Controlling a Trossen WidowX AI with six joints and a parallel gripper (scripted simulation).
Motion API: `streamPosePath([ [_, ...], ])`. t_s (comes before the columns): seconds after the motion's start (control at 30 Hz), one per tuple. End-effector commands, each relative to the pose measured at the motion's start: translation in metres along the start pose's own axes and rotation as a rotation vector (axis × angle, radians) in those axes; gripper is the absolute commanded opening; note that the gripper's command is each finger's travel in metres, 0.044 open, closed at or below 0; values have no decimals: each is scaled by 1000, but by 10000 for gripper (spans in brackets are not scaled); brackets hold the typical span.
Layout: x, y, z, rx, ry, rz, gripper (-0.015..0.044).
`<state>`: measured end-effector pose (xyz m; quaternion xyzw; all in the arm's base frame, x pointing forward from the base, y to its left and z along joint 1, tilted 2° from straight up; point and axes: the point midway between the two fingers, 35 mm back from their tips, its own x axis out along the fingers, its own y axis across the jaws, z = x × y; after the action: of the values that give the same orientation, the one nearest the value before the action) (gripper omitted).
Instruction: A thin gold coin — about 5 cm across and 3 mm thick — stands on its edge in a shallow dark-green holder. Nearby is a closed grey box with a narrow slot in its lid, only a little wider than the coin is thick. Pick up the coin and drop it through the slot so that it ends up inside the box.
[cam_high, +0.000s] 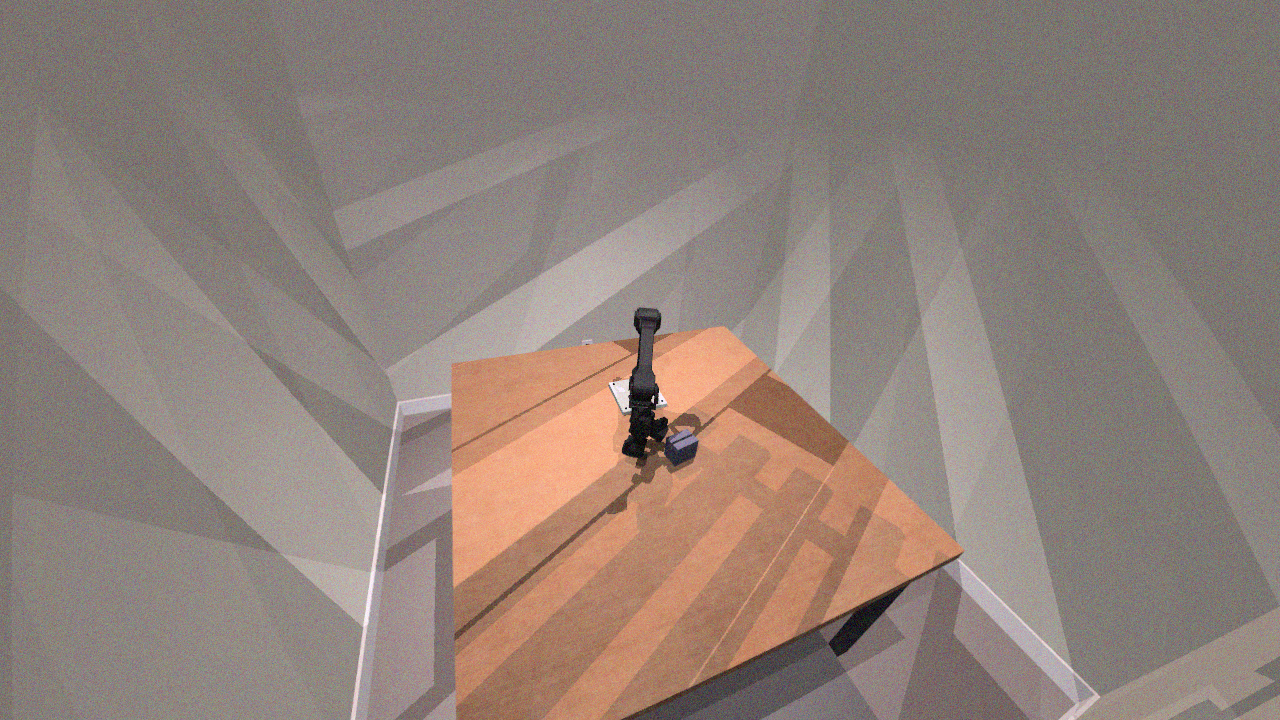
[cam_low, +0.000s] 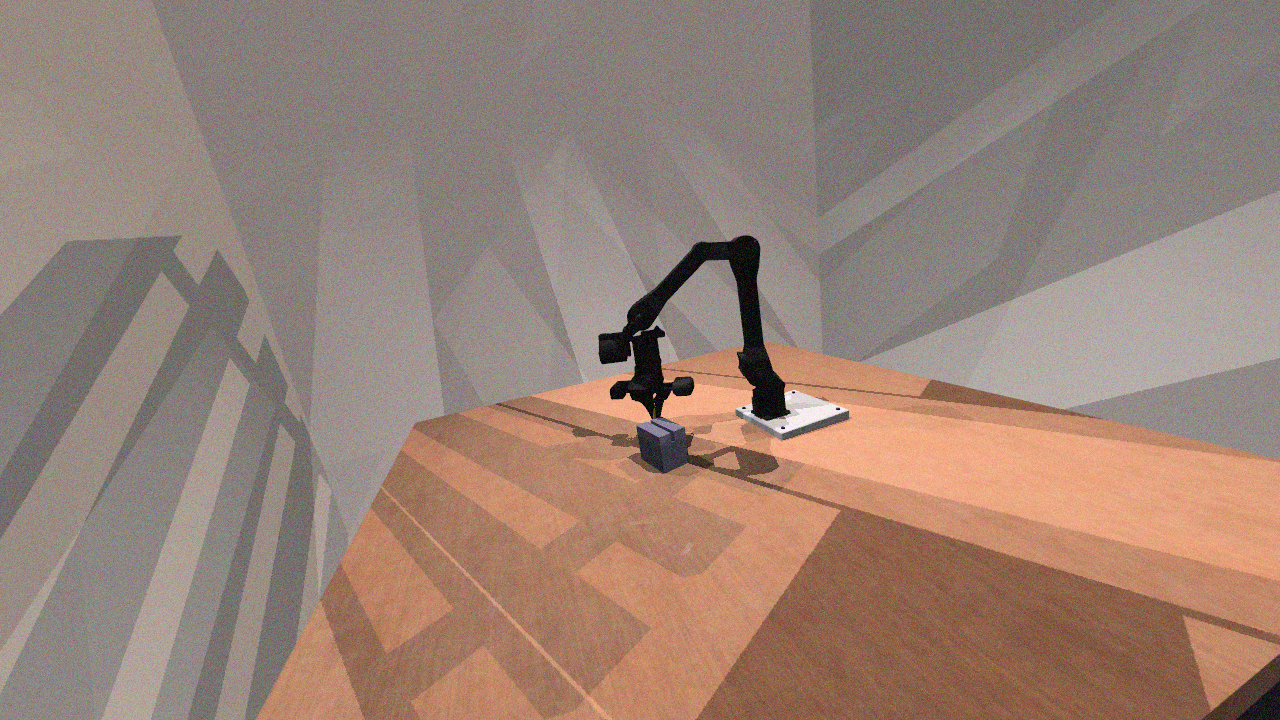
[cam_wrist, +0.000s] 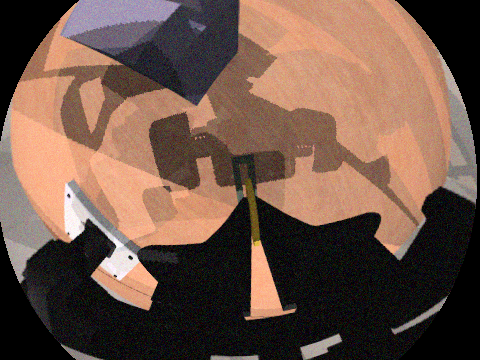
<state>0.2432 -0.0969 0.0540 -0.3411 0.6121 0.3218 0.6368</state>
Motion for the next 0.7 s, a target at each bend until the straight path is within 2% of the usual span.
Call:
streamPosePath([
  [0.0, -10, -3, 0, -2, 3, -6, 0],
  [0.67, -61, -3, 0, -2, 3, -7, 0],
])
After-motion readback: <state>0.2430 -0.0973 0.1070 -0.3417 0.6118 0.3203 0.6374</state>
